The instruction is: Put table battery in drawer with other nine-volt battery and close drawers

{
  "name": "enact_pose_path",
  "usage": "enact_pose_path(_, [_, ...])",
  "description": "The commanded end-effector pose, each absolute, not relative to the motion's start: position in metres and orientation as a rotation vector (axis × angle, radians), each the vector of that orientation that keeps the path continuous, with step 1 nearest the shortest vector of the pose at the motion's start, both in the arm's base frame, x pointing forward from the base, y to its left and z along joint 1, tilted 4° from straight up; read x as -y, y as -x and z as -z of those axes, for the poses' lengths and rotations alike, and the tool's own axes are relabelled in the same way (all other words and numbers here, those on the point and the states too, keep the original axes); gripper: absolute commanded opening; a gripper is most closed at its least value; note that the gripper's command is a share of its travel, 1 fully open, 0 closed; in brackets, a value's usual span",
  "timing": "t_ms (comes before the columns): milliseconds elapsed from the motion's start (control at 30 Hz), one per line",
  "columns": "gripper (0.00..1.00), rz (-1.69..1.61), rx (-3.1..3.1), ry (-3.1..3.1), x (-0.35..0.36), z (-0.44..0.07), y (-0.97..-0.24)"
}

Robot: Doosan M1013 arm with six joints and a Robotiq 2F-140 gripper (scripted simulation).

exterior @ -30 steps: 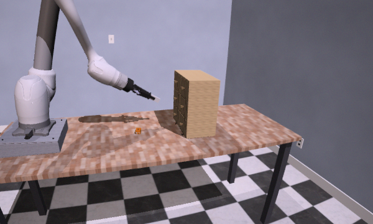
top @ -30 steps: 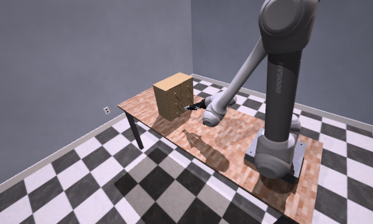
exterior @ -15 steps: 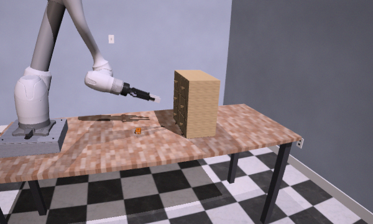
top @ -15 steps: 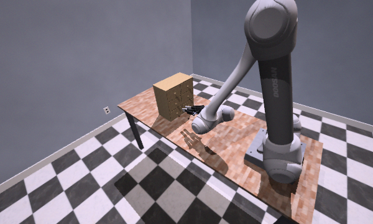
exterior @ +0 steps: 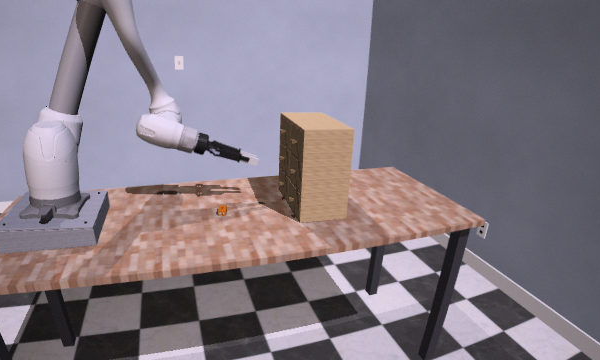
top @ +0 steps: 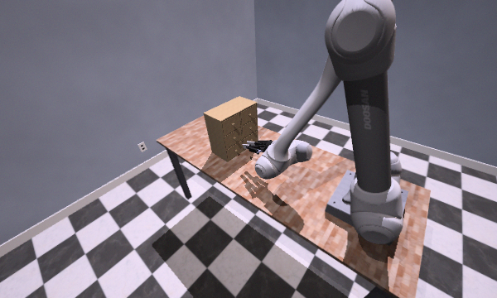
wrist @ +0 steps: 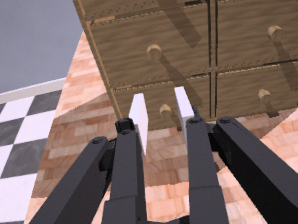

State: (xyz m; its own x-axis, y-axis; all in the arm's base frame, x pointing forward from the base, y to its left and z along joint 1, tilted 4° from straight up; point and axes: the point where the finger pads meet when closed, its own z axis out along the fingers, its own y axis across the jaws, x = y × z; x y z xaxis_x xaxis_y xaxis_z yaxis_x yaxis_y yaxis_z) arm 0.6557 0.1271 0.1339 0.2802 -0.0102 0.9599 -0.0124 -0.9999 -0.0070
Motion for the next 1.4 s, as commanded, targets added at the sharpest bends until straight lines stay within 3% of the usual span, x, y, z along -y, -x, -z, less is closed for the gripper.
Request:
enact_pose_path(0, [0.20,-1.884,0.022,-2.512,-0.127,-0.132,-0.657])
enact_pose_path(867, [0.20,-1.884,0.022,-2.512,-0.127,-0.043,-0.723])
enact_pose_path(1367, [0.20,-1.884,0.022,-2.512,-0.127,-0.038,-0.727])
